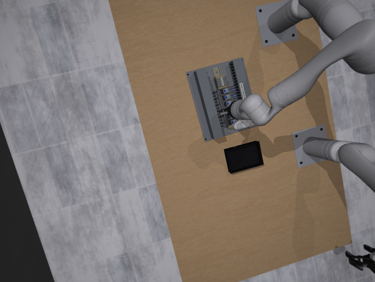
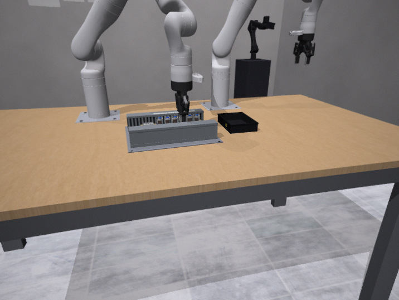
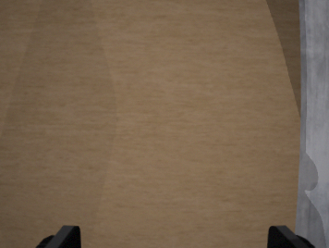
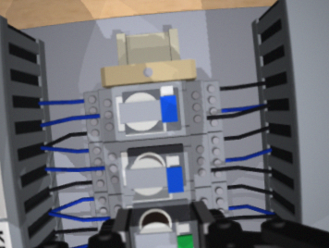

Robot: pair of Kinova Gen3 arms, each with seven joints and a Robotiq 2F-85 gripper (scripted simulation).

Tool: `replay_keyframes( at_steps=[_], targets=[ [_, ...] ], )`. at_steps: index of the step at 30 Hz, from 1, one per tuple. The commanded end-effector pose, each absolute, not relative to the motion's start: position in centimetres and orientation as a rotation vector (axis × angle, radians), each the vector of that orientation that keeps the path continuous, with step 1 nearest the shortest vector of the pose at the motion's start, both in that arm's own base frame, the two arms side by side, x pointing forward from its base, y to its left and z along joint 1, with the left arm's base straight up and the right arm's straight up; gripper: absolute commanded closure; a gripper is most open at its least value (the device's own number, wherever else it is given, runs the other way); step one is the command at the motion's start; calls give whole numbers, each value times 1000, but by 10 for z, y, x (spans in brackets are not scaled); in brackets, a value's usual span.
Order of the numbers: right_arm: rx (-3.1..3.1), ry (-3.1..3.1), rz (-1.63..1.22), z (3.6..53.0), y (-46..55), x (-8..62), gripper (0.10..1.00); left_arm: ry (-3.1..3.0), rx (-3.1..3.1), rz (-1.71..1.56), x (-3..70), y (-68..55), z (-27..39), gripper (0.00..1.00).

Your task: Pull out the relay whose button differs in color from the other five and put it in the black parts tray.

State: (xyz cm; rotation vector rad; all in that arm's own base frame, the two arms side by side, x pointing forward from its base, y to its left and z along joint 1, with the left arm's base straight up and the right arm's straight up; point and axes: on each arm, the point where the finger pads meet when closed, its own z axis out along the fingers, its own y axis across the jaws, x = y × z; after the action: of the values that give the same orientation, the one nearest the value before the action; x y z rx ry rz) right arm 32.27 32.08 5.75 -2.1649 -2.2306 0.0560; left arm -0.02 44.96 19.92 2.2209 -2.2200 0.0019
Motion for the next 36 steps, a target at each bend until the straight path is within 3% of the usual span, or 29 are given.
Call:
replay_keyframes(
  at_steps=[1,36],
  targets=[
    [-2167,-2233,48,58,321,323,1000,-2221,2222,0,0,450,200,1],
    [-2193,-2259,-11,59,321,322,1000,-2221,2222,0,0,450,200,1]
  ],
)
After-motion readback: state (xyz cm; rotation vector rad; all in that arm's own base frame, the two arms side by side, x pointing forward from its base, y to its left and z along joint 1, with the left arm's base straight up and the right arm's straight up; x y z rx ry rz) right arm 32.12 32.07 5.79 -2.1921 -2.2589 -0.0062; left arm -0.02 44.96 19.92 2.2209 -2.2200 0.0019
